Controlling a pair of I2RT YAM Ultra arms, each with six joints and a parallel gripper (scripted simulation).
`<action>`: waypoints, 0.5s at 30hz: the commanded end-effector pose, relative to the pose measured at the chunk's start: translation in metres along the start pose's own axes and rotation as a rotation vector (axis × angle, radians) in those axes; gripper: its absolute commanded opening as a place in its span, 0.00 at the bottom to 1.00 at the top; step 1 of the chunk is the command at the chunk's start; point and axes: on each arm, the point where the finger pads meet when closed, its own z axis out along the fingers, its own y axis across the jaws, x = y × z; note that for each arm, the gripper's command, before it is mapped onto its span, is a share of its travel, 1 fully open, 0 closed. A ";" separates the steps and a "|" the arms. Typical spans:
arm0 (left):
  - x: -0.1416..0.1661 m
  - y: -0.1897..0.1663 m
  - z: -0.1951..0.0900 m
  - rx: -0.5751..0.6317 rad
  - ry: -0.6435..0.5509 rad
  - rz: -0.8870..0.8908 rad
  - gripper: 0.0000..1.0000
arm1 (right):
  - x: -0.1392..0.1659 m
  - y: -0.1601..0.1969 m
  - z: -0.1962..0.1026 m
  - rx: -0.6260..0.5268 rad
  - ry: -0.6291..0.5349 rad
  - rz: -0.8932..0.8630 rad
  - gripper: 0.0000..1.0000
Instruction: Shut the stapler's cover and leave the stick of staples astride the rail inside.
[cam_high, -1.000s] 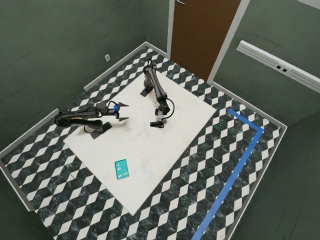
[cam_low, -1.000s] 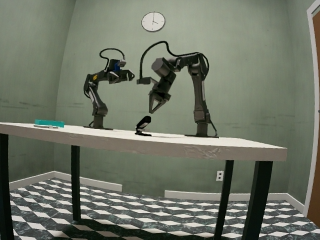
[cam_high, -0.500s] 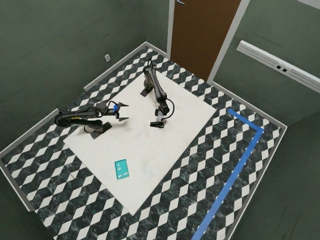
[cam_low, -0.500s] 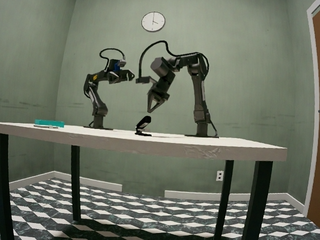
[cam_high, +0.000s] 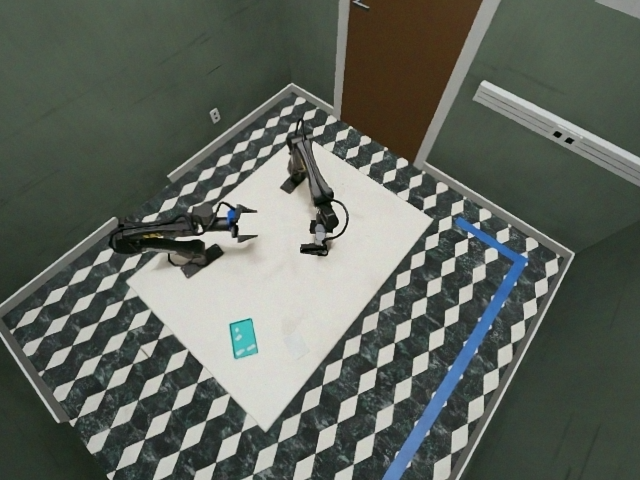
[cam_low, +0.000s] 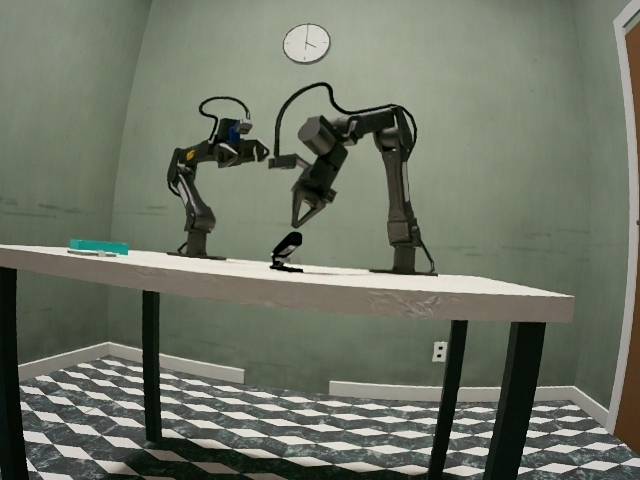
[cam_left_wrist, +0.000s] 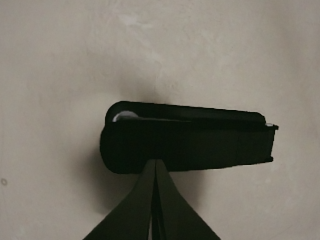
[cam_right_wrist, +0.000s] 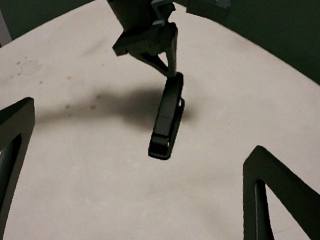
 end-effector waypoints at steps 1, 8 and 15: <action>-0.007 0.002 -0.014 -0.013 -0.056 0.015 0.00 | -0.003 0.000 0.001 -0.001 -0.014 0.000 1.00; -0.004 0.002 -0.007 -0.008 -0.046 0.008 0.00 | -0.003 0.000 0.001 -0.001 -0.014 0.000 1.00; -0.004 0.002 -0.007 -0.013 -0.051 0.007 0.00 | -0.003 0.000 0.001 -0.001 -0.014 0.000 1.00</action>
